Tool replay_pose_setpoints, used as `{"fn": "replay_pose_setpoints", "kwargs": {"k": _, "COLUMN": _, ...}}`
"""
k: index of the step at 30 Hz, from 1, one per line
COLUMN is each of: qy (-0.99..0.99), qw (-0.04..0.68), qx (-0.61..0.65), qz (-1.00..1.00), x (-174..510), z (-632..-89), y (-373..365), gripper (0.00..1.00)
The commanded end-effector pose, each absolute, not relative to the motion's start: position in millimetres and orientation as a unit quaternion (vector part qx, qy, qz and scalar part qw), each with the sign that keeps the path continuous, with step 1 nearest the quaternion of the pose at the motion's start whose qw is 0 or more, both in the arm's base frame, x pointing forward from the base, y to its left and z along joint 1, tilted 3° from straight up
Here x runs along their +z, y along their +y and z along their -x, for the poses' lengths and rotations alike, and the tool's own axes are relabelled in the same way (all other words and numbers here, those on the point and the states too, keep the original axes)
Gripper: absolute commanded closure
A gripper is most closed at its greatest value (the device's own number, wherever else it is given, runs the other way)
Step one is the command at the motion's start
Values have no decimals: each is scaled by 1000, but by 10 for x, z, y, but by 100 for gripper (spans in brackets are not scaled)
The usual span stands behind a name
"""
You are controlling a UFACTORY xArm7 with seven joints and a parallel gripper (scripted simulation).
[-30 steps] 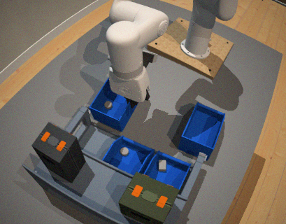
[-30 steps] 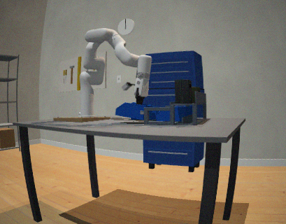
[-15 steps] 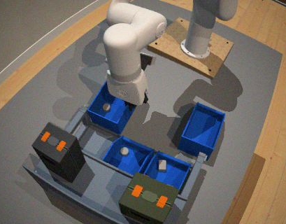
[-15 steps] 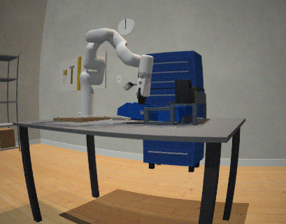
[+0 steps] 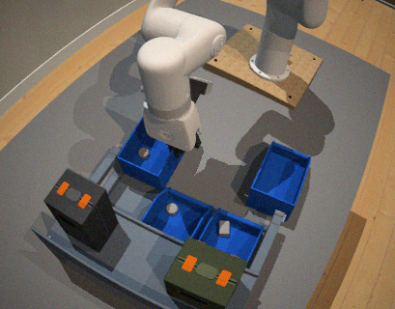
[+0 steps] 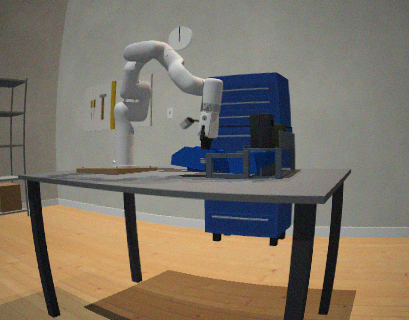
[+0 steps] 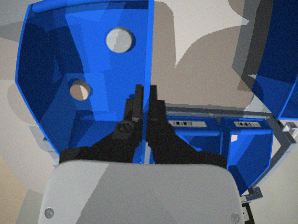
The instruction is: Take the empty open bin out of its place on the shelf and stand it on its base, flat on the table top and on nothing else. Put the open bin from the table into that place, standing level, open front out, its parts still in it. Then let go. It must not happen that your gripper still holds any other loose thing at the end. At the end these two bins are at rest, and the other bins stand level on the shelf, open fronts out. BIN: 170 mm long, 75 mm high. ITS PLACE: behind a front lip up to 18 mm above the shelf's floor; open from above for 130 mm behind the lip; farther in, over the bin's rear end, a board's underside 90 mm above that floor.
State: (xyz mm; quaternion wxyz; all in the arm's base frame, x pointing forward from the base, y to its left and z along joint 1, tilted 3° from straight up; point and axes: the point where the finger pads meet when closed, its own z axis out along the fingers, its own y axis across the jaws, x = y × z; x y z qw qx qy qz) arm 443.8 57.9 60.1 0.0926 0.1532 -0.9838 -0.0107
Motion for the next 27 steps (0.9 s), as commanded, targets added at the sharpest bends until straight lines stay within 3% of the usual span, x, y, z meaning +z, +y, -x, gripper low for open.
{"fn": "replay_pose_setpoints", "kwargs": {"k": 1, "qy": -984, "qw": 90, "qx": -10, "qz": -153, "x": 616, "z": -4471, "y": 585, "gripper": 100}}
{"fn": "replay_pose_setpoints", "kwargs": {"k": 27, "qy": -984, "qw": 90, "qx": -10, "qz": -153, "x": 606, "z": -4751, "y": 674, "gripper": 100}}
